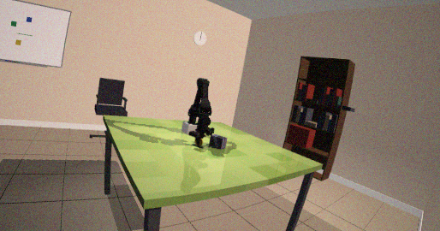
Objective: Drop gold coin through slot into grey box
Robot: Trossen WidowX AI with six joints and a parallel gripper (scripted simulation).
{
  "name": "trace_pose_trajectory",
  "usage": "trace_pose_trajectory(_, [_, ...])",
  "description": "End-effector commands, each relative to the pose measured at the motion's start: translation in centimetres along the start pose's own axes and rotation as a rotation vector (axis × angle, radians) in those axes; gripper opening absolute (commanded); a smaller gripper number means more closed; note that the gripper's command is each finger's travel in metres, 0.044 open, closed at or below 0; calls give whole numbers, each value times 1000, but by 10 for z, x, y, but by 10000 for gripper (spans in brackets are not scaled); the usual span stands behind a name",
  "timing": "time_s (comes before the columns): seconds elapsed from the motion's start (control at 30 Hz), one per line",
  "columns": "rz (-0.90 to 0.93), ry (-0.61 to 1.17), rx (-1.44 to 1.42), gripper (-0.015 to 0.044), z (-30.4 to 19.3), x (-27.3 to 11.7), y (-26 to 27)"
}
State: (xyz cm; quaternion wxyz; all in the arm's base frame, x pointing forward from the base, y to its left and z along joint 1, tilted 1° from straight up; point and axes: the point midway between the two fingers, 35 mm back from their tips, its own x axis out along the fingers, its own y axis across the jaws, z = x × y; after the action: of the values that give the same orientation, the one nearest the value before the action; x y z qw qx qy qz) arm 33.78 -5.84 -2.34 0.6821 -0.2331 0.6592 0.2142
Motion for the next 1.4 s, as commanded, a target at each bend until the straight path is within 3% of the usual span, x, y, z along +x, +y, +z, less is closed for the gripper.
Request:
trace_pose_trajectory(0.0, [2,-5,-3,0,1,-6,-1])
trace_pose_trajectory(1.37, [2,-5,36,0,-2,-95,-2])
